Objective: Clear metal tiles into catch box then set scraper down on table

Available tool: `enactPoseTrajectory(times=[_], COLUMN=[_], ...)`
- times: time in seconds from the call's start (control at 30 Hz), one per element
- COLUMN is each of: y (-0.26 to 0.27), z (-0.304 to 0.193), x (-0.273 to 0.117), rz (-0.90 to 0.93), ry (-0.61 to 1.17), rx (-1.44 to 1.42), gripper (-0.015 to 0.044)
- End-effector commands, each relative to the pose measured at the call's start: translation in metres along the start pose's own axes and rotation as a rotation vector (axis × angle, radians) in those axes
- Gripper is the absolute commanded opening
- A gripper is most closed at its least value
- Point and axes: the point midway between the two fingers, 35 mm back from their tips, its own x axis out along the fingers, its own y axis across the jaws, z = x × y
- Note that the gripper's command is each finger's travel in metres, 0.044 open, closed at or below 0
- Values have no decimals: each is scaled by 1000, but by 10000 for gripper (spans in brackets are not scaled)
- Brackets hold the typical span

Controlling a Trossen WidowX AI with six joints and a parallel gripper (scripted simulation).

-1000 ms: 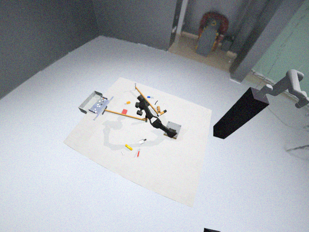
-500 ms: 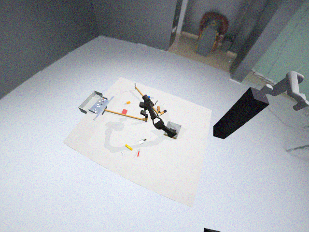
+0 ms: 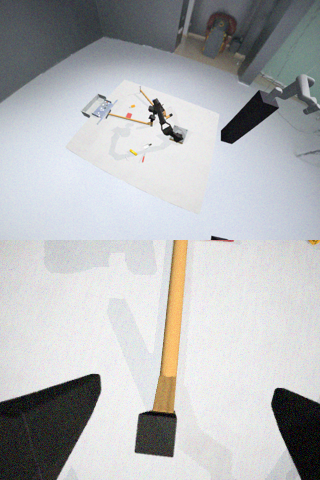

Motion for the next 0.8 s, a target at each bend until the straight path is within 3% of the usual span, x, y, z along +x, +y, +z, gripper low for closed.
enactPoseTrajectory(times=[0.0,0.77], y=[3,14], z=[-9,-53], x=[-9,-29], rz=[1,-11], ry=[-23,-97], rx=[-4,16], gripper=[440,440])
